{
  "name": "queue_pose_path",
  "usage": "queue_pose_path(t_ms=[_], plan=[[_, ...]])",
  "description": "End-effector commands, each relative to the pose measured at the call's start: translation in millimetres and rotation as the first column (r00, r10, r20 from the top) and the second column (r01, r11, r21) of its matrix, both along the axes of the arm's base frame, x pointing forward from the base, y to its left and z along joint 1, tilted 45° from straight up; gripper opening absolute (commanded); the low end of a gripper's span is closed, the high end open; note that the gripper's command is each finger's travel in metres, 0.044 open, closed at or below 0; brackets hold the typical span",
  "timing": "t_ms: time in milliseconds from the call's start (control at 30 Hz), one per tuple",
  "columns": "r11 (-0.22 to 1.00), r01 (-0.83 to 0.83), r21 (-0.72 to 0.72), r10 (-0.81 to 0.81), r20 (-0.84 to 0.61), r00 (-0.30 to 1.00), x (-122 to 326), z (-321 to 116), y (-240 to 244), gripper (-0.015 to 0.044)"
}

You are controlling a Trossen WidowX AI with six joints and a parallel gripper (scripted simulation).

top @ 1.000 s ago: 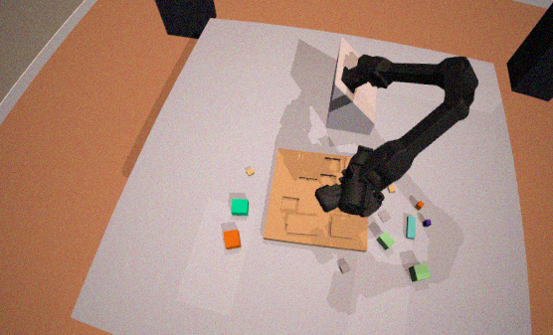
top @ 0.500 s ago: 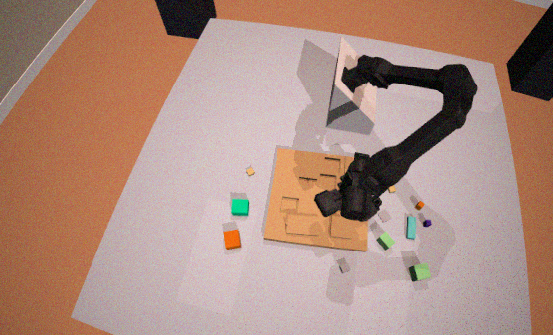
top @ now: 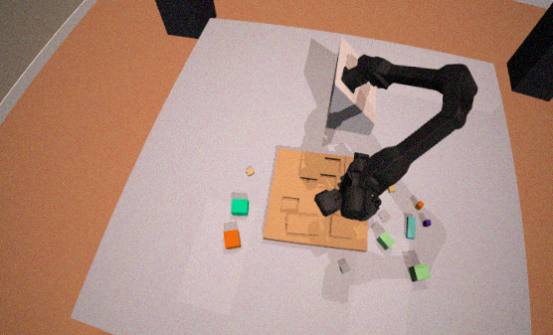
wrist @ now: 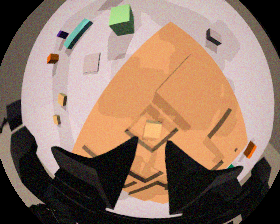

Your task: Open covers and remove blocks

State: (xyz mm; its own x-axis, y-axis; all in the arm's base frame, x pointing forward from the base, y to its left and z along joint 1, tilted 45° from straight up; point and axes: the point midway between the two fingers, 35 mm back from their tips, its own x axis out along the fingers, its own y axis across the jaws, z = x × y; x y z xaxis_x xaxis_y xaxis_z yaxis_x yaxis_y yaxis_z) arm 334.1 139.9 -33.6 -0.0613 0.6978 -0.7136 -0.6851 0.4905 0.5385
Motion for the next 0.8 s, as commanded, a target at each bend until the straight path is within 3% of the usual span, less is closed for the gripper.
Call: queue_pose_path(t_ms=[0,767], plan=[[1.000,0.002,0.005,-0.002,-0.005,1.000,-1.0,-0.3,0.4,0.0144],[1.000,0.002,0.006,-0.002,-0.005,1.000,-2.0,-9.6,9.3,0.0144]])
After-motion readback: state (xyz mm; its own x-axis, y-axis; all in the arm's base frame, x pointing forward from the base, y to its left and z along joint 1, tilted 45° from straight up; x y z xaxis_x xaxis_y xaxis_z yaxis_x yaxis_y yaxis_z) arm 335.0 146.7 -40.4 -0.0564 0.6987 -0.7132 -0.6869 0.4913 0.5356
